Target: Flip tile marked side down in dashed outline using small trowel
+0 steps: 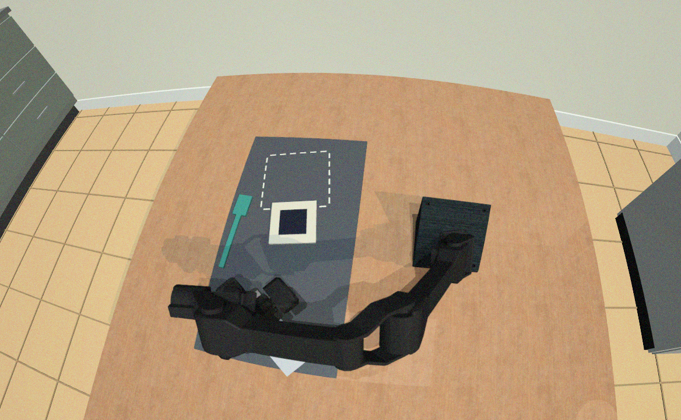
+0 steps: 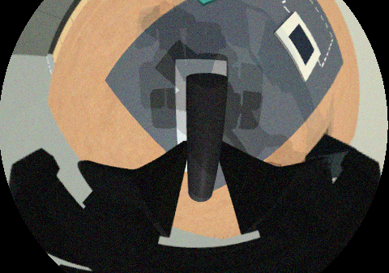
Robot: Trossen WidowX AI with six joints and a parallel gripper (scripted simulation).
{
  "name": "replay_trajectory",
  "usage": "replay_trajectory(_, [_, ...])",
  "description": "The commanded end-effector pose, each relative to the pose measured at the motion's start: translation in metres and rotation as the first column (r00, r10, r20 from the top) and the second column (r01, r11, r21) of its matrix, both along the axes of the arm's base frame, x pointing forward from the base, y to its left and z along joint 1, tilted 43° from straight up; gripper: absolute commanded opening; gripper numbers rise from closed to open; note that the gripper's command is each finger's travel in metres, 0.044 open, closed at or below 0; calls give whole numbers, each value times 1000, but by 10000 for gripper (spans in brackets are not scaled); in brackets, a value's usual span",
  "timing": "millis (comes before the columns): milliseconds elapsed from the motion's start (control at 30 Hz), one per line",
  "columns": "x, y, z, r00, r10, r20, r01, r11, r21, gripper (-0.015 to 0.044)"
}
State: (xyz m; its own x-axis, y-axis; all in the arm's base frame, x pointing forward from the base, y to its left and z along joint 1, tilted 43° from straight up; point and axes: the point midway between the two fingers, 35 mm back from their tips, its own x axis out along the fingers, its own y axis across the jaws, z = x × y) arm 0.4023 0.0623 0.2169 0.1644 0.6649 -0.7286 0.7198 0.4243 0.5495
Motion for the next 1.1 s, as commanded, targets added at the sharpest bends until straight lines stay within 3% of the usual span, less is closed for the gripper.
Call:
replay_trajectory(0, [0,0,0,1000,-5,-3,5,1000,-2,130])
replay_trajectory(533, [0,0,0,1000,-19,-16,19,1000,1,130])
replay_trajectory(1067, [0,0,0,881,-338,-332,364,931,17,130])
